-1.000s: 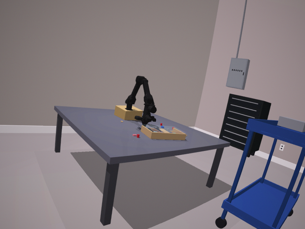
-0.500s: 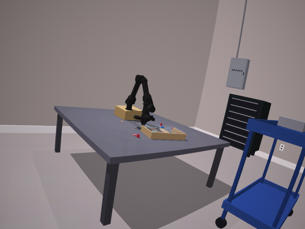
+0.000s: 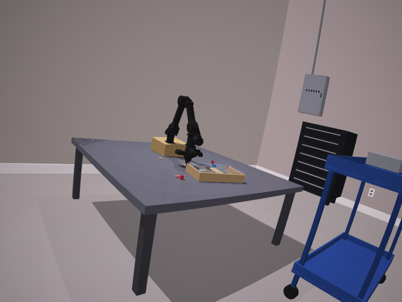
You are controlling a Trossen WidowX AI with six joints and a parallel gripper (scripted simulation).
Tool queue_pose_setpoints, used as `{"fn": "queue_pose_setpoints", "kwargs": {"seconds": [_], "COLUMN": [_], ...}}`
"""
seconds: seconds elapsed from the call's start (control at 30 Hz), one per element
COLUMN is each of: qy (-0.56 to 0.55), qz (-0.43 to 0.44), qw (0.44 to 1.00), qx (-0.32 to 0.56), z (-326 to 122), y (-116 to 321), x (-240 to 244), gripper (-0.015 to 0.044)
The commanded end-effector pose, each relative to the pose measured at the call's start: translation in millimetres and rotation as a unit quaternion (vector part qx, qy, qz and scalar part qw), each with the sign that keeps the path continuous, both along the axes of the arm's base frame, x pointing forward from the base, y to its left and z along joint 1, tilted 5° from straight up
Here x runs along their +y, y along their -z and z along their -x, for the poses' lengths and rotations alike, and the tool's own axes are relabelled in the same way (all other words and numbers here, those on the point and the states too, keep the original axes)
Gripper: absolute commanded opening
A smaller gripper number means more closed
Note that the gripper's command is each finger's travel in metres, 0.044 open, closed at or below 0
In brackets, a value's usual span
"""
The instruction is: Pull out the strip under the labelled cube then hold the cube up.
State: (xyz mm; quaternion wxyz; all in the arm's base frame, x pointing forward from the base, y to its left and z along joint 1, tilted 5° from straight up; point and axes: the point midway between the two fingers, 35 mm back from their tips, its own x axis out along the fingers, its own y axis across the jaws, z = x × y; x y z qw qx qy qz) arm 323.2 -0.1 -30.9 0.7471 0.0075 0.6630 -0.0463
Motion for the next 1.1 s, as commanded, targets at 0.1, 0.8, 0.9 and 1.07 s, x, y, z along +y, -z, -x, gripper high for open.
{"fn": "queue_pose_setpoints", "kwargs": {"seconds": [0.1, 0.8, 0.9, 1.07], "qy": [0.003, 0.003, 0.003, 0.003], "qz": [-0.002, -0.002, -0.002, -0.002], "qw": [1.000, 1.000, 1.000, 1.000], "qx": [0.012, 0.013, 0.014, 0.014], "z": [16.8, 48.6, 53.0, 60.2], "y": [6.8, 10.6, 11.1, 11.9], "x": [1.3, 4.0, 4.4, 5.0], "gripper": [0.0000, 0.0000, 0.0000, 0.0000]}}
